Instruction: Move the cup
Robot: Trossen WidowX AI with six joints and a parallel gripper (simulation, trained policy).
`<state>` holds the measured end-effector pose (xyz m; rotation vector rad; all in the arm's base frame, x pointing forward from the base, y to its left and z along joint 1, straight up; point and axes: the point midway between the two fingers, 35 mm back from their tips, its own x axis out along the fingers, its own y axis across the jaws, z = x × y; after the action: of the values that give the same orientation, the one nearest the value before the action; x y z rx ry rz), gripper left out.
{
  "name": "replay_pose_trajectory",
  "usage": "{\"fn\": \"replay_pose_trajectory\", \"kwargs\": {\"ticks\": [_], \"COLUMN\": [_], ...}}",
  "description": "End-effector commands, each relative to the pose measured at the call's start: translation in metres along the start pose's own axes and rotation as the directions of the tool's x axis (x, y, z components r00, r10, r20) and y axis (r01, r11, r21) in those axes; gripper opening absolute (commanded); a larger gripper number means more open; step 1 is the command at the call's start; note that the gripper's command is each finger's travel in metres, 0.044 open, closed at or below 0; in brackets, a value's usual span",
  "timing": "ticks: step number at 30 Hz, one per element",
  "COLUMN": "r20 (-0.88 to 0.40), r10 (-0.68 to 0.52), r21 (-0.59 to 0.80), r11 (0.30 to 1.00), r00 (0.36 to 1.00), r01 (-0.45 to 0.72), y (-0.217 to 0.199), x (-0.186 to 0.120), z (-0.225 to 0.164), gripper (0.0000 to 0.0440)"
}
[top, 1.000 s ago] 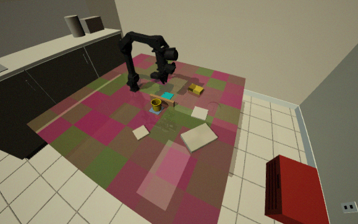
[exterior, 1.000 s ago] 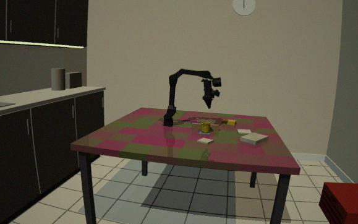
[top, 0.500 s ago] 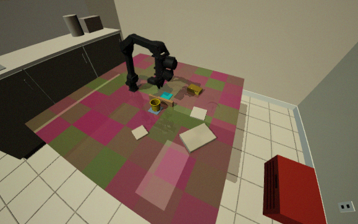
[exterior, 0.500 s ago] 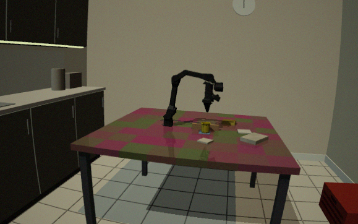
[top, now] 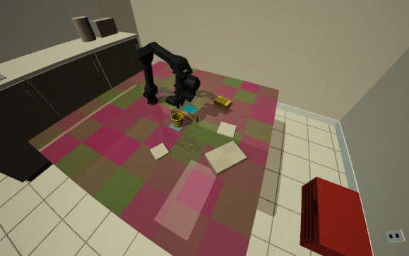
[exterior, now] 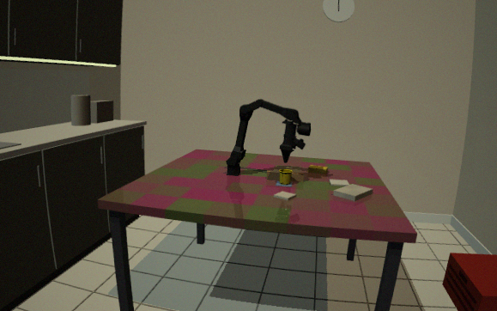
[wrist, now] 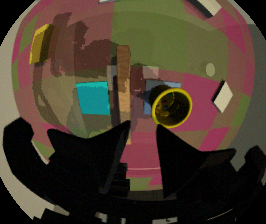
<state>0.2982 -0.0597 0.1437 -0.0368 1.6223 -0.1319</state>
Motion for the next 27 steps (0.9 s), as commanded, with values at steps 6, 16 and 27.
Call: {"fn": "replay_pose_trajectory", "kwargs": {"ticks": [6,16,27], "r20": [-0.045,-0.072,-0.070], "r10": [-0.001,0.009,0.028], "r21": [-0.026,-0.092,-0.231], "r11": [1.000,0.996,0.972], "r00": [0.999,0.997,0.997], "r01": [0.000,-0.016,-0.043], "y": [-0.014,-0.020,-0.021], "x": [0.030,0.066,0.092], "z": [-0.001,-0.002,-0.002], "gripper": [0.0175,0.0185,0.0093]}}
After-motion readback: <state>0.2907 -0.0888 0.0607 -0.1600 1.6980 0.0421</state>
